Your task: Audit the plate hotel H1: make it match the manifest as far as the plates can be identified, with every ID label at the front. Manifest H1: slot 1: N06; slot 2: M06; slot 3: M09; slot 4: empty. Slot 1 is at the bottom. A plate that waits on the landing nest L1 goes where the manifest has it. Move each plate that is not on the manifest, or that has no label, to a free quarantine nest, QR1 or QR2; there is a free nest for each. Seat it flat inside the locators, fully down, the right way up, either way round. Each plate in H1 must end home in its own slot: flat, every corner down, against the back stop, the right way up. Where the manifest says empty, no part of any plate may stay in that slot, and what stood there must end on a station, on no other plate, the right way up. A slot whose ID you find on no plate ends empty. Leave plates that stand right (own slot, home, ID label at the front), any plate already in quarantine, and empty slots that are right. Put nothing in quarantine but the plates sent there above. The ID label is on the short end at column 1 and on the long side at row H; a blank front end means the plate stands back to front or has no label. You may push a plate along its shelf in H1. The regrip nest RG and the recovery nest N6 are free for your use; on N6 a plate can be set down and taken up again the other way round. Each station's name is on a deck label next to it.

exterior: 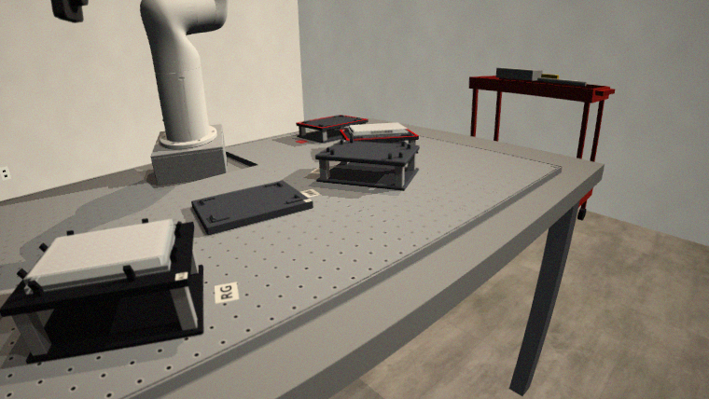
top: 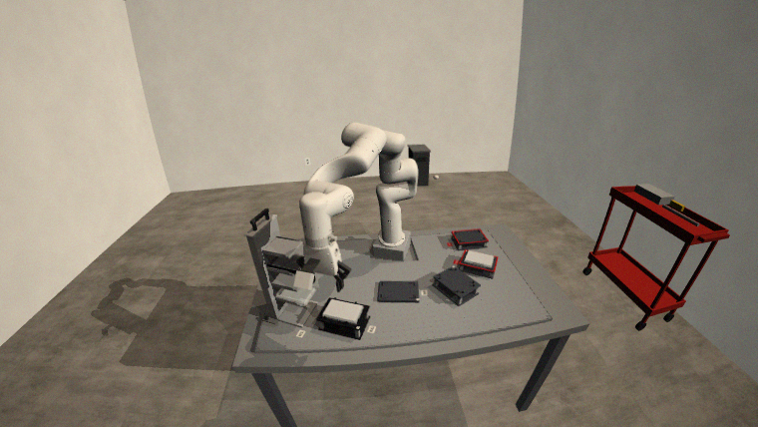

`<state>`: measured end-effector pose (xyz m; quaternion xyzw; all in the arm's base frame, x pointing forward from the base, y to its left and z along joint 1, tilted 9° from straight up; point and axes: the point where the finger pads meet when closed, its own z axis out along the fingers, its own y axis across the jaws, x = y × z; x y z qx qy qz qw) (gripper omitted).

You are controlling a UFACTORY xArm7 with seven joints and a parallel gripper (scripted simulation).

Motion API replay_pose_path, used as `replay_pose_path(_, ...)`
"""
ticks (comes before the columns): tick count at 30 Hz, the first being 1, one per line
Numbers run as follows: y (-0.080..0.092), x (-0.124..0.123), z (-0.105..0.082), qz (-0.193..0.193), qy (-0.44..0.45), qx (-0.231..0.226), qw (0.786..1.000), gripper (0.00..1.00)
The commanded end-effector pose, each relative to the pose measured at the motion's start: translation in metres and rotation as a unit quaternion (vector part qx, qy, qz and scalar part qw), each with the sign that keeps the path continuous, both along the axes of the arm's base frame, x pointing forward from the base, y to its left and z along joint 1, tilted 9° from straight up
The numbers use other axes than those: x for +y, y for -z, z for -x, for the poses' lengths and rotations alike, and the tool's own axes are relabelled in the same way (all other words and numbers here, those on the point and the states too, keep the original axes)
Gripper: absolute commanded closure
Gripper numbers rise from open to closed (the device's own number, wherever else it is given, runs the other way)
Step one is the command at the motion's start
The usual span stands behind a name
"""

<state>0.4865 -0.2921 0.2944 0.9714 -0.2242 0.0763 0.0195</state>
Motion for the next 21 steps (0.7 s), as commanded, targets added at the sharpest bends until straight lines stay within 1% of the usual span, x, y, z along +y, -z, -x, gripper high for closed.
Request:
replay_pose_path(1, 0.001, -0.001, -0.001, 0.001, 0.0, -0.002, 1.0, 0.0)
replay_pose_path(15, 0.024, -0.002, -0.004, 0.001, 0.0, -0.002, 1.0, 0.0)
replay_pose_path(17, 0.024, -0.002, -0.004, 0.001, 0.0, -0.002, 1.0, 0.0)
replay_pose_path(21, 0.031, -0.003, -0.005, 0.001, 0.0, -0.002, 1.0, 0.0)
